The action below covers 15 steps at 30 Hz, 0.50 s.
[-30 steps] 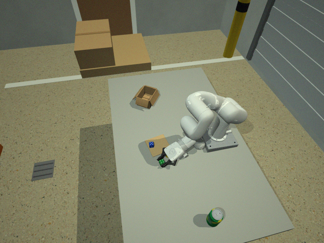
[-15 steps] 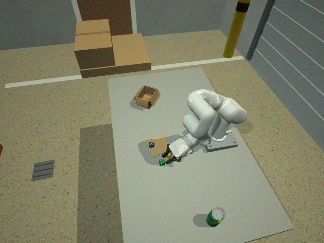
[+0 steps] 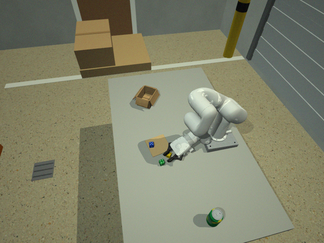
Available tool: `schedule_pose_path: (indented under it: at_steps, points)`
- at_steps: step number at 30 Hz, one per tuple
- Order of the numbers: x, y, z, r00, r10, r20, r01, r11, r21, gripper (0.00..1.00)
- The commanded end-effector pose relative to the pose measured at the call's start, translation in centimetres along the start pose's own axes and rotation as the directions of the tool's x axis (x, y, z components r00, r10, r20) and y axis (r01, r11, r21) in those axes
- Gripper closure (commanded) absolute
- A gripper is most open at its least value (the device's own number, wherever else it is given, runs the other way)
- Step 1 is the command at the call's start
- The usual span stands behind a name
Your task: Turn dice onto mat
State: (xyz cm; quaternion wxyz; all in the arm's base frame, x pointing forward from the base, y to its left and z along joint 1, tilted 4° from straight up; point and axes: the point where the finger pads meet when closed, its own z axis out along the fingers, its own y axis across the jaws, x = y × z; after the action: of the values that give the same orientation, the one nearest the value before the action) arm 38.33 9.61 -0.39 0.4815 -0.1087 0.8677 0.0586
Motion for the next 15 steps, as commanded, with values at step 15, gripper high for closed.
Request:
schedule_pose_path:
  at_steps: [15]
  points:
    - [-4.8, 0.0, -2.5, 1.000, 0.000, 0.002, 0.000, 1.000, -0.001, 0.53]
